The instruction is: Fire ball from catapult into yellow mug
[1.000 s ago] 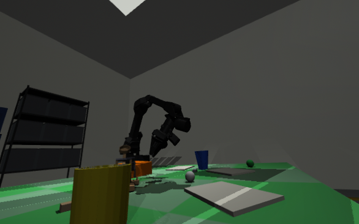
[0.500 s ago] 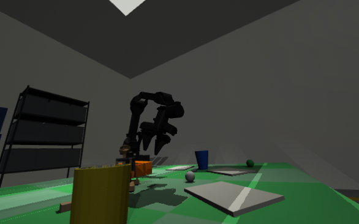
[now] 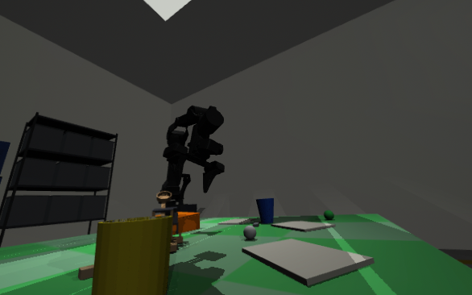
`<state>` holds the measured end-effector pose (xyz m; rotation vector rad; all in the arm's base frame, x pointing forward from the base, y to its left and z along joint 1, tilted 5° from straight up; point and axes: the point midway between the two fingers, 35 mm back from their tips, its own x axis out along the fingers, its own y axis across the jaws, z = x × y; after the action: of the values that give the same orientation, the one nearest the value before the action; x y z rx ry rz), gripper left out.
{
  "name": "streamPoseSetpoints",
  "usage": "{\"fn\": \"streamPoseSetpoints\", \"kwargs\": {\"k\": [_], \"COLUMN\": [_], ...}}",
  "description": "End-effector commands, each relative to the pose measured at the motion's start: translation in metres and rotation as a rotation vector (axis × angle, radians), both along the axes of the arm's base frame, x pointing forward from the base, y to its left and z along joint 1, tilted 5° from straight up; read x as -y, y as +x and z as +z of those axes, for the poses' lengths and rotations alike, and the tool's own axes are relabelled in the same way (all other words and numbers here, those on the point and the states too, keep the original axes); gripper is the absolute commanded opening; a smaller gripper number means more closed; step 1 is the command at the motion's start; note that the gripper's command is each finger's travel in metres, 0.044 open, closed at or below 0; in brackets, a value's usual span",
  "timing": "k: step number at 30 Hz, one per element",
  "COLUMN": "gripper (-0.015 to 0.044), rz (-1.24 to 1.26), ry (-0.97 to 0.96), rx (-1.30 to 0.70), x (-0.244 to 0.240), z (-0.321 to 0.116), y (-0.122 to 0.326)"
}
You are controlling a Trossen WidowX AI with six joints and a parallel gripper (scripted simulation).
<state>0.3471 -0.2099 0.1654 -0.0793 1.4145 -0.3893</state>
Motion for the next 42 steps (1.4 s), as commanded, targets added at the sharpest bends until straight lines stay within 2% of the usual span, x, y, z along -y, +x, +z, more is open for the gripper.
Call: {"fn": "streamPoseSetpoints", "kwargs": {"k": [1,21,42], "gripper": [0.0440,0.0440,0.0440], "rz": [-0.075,-0.444,-0.454], "ry": [0.001,-0.022,-0.023], "rx": [0.100,0.636,0.653], "x": [0.017,0.129,0.132], "z": [0.016,0.118,0.122], "y": [0.007,0.007,0.006]}}
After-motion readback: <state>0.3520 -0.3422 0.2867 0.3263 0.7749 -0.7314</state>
